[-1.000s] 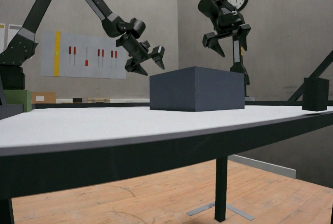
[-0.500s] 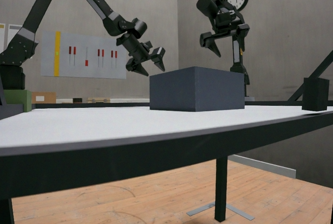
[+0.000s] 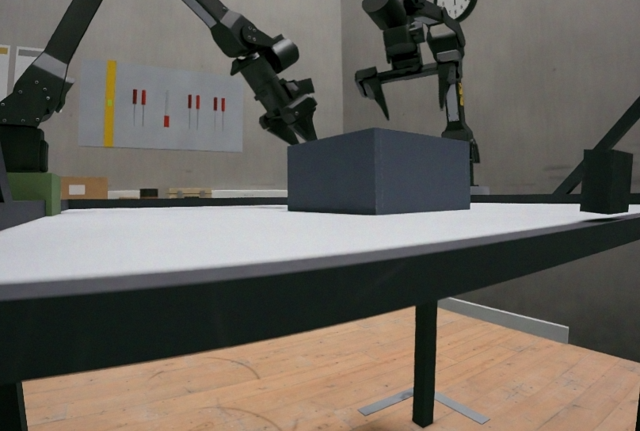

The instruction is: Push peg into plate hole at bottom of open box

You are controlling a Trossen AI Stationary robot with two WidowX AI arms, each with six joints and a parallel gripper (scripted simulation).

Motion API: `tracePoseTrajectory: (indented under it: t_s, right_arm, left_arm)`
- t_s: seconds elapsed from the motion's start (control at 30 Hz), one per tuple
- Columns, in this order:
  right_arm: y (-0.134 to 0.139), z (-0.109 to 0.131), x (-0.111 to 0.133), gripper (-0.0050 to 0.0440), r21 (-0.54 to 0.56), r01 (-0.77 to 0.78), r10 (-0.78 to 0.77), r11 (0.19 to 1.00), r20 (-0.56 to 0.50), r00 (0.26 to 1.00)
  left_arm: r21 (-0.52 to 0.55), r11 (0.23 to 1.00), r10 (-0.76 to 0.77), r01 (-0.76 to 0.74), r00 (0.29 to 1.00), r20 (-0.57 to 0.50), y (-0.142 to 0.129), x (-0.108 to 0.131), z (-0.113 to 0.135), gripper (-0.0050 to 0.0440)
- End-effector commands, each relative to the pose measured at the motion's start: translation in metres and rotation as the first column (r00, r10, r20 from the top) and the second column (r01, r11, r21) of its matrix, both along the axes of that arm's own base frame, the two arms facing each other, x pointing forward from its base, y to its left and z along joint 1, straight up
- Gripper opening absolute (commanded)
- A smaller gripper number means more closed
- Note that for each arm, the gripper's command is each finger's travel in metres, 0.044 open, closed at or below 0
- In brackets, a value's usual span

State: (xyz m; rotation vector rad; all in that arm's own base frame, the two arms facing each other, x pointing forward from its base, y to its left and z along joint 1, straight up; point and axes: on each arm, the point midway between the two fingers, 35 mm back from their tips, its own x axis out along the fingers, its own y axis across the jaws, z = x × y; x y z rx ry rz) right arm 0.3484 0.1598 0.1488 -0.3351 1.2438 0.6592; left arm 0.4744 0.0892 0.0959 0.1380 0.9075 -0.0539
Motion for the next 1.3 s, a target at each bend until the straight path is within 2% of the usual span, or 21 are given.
tracePoseTrajectory:
  t_s: [0.0, 0.2, 0.27, 0.33, 0.43, 0.6, 1.13, 1.27]
  right_arm:
    - [0.007, -0.004, 0.032, 0.044, -0.016, 0.094, -0.093, 0.995, 0.052, 0.994]
    - [0.011, -0.013, 0.059, 0.044, -0.03, 0.183, -0.18, 0.983, 0.087, 0.98]
    - [0.011, -0.013, 0.059, 0.044, -0.03, 0.183, -0.18, 0.983, 0.087, 0.98]
    - [0.012, -0.016, 0.068, 0.044, -0.035, 0.214, -0.21, 0.976, 0.1, 0.973]
    - [0.015, -0.021, 0.083, 0.044, -0.041, 0.265, -0.259, 0.963, 0.121, 0.958]
    - [0.016, -0.026, 0.091, 0.044, -0.047, 0.289, -0.282, 0.956, 0.126, 0.951]
    - [0.015, -0.029, 0.089, 0.044, -0.05, 0.288, -0.281, 0.956, 0.117, 0.953]
    - [0.014, -0.023, 0.088, 0.044, -0.043, 0.287, -0.28, 0.957, 0.128, 0.952]
  left_arm:
    - [0.044, 0.982, -0.182, 0.185, 0.981, -0.068, -0.019, 0.0, 0.01, 0.044]
    - [0.042, 0.932, -0.35, 0.361, 0.922, -0.166, -0.038, -0.015, 0.007, 0.044]
    - [0.042, 0.932, -0.35, 0.361, 0.922, -0.166, -0.038, -0.015, 0.007, 0.044]
    - [0.017, 0.902, -0.417, 0.431, 0.882, -0.22, -0.048, -0.026, 0.005, 0.044]
    - [0.004, 0.834, -0.534, 0.552, 0.809, -0.245, -0.069, -0.031, 0.01, 0.044]
    - [-0.043, 0.772, -0.617, 0.634, 0.731, -0.291, -0.086, -0.045, 0.011, 0.044]
    - [-0.042, 0.774, -0.614, 0.632, 0.733, -0.292, -0.085, -0.047, 0.012, 0.044]
    - [-0.038, 0.777, -0.61, 0.628, 0.737, -0.291, -0.084, -0.048, 0.013, 0.044]
